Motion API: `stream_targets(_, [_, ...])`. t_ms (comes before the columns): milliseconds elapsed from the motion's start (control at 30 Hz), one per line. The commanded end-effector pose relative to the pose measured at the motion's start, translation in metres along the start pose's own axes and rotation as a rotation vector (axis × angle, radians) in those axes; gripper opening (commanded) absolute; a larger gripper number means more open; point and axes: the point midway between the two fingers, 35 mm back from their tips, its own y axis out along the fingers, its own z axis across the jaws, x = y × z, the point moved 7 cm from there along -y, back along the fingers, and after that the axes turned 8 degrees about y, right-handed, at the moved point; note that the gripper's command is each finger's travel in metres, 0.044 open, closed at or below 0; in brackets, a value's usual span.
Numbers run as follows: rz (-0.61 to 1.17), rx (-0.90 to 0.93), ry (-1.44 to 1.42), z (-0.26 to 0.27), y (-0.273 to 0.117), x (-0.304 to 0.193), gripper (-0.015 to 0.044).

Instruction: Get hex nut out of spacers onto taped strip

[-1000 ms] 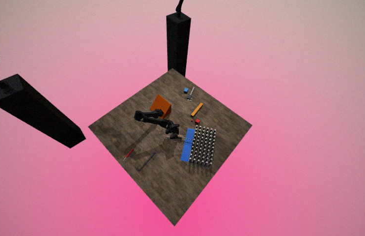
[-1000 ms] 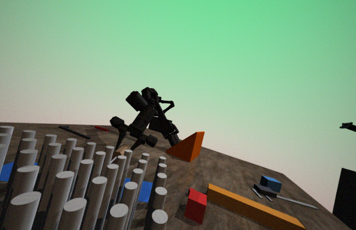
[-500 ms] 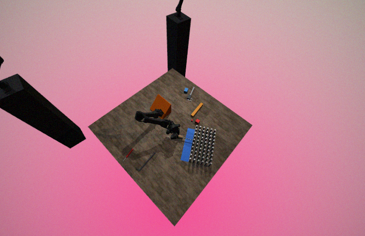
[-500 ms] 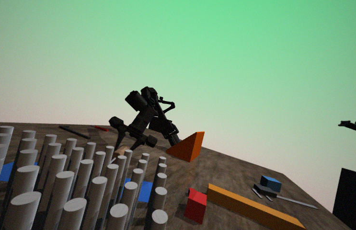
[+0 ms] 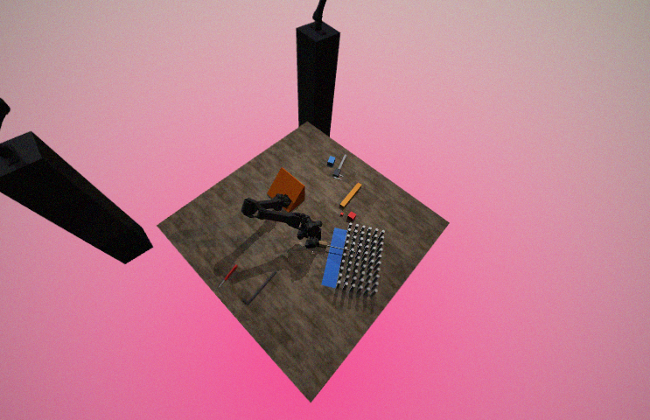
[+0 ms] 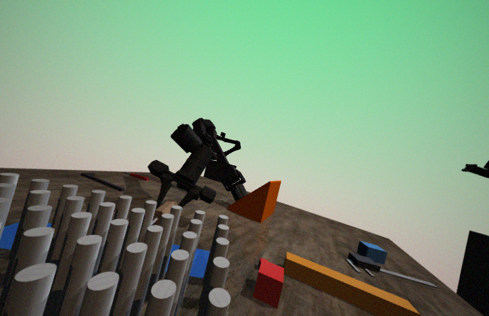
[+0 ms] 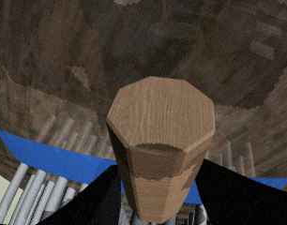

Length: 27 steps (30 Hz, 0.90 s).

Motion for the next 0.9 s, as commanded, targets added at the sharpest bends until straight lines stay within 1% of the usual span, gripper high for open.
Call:
stream_targets(0, [0.009,0.007,0.014,0.002,0.000,-0.006,0.0000])
stream_targets(867, [0.010,0.008,0.015,0.000,0.007,-0.019,0.0000])
